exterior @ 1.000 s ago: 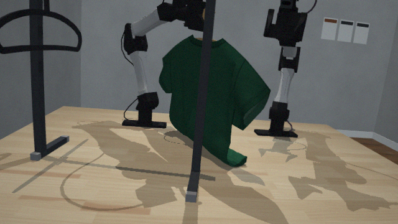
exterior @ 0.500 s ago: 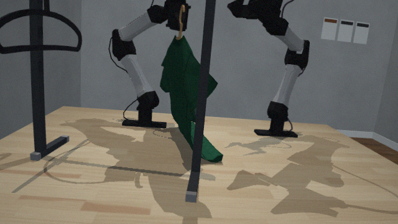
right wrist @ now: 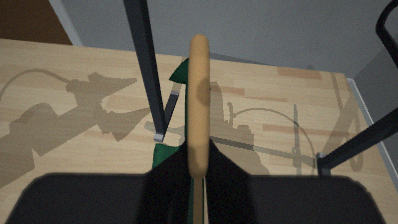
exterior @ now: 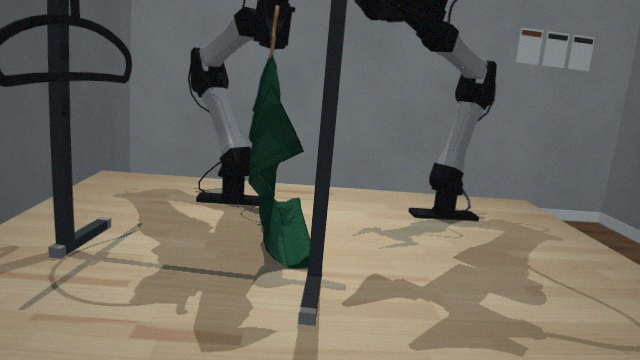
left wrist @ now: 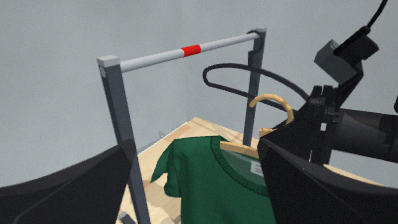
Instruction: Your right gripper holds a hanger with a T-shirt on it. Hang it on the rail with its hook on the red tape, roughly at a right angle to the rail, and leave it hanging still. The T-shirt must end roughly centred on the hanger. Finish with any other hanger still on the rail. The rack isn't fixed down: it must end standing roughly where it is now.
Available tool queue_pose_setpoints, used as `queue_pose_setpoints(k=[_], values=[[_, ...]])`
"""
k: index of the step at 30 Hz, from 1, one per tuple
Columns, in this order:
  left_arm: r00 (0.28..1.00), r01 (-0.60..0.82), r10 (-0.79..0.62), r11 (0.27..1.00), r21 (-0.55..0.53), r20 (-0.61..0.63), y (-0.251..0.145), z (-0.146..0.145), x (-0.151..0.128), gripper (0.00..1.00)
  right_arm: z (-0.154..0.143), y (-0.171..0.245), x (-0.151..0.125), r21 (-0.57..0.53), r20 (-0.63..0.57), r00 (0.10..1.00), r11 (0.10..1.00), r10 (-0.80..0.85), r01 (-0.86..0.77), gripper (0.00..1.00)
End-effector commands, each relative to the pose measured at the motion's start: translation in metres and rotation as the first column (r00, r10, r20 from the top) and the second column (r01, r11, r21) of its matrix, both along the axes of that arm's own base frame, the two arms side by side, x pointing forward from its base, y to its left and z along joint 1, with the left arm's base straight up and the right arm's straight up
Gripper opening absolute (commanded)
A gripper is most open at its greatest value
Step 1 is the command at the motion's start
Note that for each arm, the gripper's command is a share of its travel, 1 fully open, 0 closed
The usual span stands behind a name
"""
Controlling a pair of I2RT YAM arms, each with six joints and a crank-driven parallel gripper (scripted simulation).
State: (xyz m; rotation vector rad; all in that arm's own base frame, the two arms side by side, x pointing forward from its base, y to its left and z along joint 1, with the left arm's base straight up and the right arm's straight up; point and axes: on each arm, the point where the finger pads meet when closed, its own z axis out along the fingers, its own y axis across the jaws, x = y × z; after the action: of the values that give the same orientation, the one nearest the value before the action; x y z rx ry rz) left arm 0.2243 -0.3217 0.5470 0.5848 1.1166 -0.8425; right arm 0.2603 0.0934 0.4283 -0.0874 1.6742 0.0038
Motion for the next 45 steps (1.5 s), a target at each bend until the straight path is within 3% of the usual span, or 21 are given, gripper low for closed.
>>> queue_pose_setpoints(k=[1,7,22,31,45], values=[[0.999,0.009,-0.006,0.998,-0.062,0.049,0.007,0.030,-0.009,1.00,0.032,-0.003,0.011,0.058,0.070,0.996,0.996,0.060,-0.065,0.02],[0.999,0.009,-0.006,0.998,-0.062,0.049,0.007,0.030,-0.009,1.00,0.039,-0.018,0.030,0.057,0.077,0.996,0.997,0.045,-0.049,0.02],[0.999,0.008,-0.005,0.998,-0.060,0.048,0.007,0.029,-0.009,1.00,0.064,-0.121,0.128,0.050,0.062,0.985,0.986,-0.161,0.158,0.02],[0.999,0.008,-0.005,0.998,-0.060,0.048,0.007,0.029,-0.009,1.00,0.070,-0.140,0.146,0.050,0.064,0.978,0.979,-0.200,0.197,0.02],[0.999,0.008,-0.005,0.998,-0.060,0.048,0.007,0.029,-0.009,1.00,0.069,-0.141,0.149,0.049,0.058,0.977,0.978,-0.205,0.203,0.02]])
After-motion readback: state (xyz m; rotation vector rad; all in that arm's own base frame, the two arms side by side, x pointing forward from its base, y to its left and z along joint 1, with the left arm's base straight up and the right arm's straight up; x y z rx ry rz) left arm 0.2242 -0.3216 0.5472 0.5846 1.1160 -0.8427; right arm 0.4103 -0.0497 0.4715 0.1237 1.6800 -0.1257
